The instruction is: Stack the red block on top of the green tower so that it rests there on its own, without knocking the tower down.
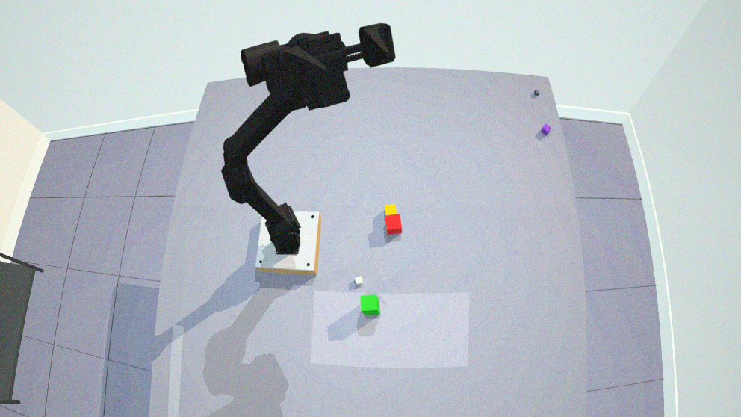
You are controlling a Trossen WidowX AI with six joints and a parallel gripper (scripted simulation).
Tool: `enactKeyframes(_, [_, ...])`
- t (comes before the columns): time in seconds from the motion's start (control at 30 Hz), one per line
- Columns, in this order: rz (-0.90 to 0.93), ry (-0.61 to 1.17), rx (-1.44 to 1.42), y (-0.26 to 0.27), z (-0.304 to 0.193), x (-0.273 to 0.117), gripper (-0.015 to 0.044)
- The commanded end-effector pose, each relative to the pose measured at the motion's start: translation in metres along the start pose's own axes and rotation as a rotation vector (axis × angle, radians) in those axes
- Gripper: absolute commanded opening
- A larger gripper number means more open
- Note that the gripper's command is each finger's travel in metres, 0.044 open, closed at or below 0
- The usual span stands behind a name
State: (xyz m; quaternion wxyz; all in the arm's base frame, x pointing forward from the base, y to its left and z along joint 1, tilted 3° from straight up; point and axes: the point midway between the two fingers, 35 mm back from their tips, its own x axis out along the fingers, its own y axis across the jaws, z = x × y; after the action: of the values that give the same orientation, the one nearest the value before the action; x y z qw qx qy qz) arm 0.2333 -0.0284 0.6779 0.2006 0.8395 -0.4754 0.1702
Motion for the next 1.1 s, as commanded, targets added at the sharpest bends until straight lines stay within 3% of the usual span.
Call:
enactKeyframes(0.0, [-0.005,0.004,-0.011,-0.002,0.0,0.0,0.0426])
enactKeyframes(0.3, [-0.313,0.177,-0.532,-0.134,0.034,-0.012,0.044])
enactKeyframes(0.63, [-0.863,0.273,-1.019,-0.261,0.161,-0.073,0.044])
enactKeyframes(0.83, [-1.267,0.239,-1.223,-0.29,0.263,-0.131,0.044])
enactKeyframes(1.07, [-1.784,0.084,-1.35,-0.269,0.373,-0.213,0.044])
